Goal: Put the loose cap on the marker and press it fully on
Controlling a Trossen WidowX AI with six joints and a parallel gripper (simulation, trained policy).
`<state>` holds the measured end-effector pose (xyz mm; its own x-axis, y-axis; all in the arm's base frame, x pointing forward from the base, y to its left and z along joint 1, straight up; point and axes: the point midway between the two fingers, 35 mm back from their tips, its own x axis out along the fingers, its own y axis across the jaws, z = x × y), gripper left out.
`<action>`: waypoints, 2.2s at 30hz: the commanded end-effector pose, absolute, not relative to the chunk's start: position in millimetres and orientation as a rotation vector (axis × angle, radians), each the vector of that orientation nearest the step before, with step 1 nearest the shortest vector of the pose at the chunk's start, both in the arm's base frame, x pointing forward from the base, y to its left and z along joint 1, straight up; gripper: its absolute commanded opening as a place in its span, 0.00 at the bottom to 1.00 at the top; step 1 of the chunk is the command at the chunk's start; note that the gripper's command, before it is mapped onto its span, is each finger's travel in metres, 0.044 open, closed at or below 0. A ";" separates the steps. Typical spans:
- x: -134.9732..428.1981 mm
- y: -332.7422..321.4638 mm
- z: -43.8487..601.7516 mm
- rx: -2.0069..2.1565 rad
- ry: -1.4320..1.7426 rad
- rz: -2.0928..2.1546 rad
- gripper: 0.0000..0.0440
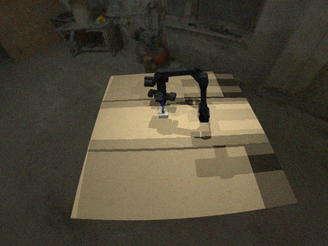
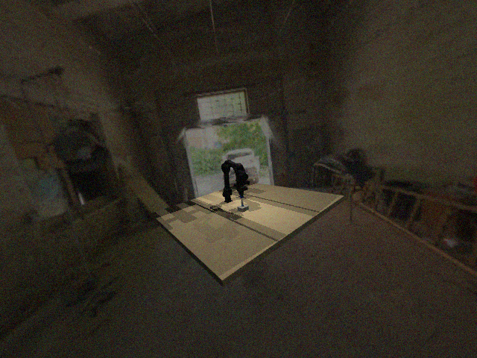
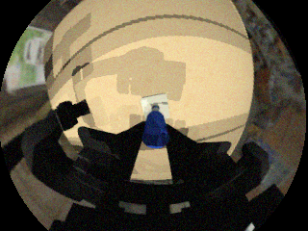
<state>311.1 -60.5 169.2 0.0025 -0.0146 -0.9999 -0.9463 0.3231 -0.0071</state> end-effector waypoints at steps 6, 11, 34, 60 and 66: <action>311.8 -64.8 156.2 -0.940 1.374 0.986 0.05; 311.7 -64.7 148.4 -0.929 1.381 1.002 0.04; 307.6 -64.5 95.6 -0.941 1.376 1.109 0.03; 299.8 -62.6 87.0 -0.944 1.378 1.157 0.32; 298.7 -62.0 86.8 -0.942 1.377 1.162 0.41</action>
